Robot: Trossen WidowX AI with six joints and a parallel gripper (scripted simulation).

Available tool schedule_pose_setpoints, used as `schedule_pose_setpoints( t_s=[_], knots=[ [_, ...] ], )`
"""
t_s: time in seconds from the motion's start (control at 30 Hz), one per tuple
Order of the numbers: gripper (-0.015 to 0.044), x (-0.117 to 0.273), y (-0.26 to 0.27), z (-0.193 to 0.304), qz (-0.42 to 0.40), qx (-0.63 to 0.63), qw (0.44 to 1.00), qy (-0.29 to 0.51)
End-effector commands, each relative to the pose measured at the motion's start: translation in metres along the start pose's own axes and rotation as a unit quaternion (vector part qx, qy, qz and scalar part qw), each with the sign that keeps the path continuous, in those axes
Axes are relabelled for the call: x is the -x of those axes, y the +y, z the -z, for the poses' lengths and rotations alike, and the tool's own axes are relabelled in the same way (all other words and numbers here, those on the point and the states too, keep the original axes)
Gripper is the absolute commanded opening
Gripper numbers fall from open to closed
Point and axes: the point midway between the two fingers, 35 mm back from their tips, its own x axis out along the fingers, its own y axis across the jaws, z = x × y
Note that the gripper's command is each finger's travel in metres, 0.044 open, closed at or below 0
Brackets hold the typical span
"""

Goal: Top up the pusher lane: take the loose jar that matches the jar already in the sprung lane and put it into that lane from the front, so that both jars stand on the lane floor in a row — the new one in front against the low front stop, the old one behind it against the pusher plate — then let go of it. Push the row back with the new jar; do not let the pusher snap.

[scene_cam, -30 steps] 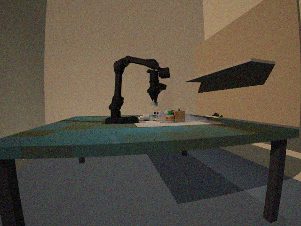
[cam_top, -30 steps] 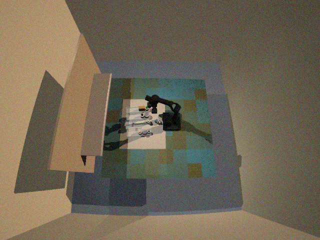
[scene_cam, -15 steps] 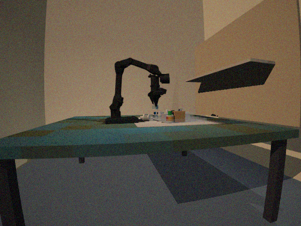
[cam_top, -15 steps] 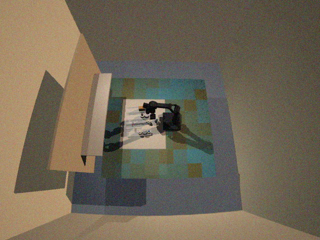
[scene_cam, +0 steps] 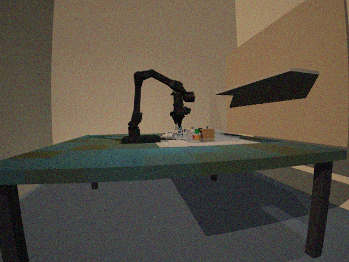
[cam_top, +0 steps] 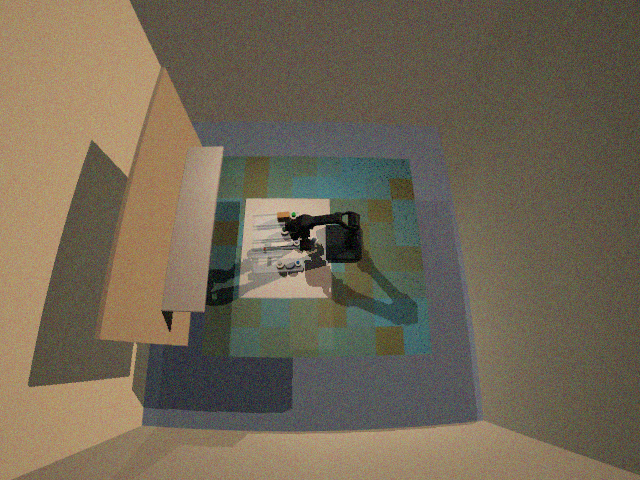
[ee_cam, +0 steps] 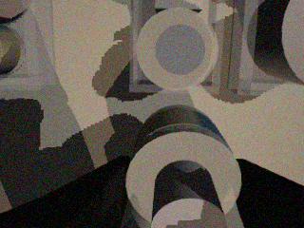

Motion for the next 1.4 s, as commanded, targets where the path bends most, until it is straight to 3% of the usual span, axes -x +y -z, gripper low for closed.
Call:
schedule_pose_setpoints(
  t_s=[0.0, 0.23, 1.37],
  knots=[
    [0.0, -0.007, 0.002, 0.0, -0.002, -0.003, 1.0, 0.001],
    [0.0, -0.025, 0.002, 0.0, -0.002, -0.003, 1.0, 0.001],
    [0.0, -0.025, 0.002, -0.011, -0.002, -0.003, 1.0, 0.0]
  ],
)
